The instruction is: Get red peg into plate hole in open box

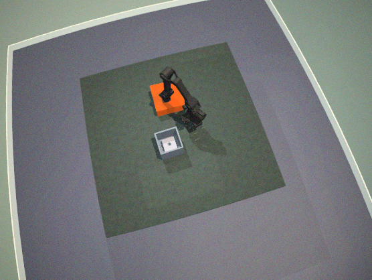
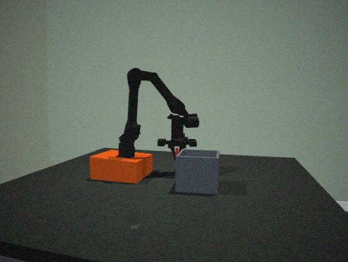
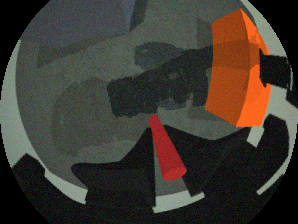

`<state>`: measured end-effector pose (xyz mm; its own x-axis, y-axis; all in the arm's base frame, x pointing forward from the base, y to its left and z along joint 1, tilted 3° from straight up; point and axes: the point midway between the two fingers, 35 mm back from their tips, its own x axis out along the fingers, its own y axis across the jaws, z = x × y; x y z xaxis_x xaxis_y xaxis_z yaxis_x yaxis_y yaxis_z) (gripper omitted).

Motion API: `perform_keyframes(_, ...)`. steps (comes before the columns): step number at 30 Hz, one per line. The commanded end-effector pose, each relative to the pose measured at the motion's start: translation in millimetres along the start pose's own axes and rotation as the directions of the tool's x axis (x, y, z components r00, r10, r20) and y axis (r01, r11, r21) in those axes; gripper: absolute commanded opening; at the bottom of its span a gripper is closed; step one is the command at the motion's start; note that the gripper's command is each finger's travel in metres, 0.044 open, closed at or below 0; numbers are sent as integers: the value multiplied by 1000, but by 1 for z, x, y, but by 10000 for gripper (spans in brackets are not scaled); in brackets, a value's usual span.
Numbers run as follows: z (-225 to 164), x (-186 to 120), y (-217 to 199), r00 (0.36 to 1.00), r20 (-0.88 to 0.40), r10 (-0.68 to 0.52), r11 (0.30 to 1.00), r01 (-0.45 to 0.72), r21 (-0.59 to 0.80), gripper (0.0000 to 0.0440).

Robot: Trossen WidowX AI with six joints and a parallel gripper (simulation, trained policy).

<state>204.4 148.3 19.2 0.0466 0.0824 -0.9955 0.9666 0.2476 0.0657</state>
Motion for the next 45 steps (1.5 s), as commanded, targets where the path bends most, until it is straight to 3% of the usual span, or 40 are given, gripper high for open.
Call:
perform_keyframes(1,-2,-14,9,999,-18,40,999,-40,3,0)
perform_keyframes(12,4,-60,38,987,-26,159,987,-160,-18,0)
perform_keyframes(25,39,-111,58,972,32,234,972,-233,-34,0)
perform_keyframes(45,109,-130,62,969,142,204,978,-208,11,0)
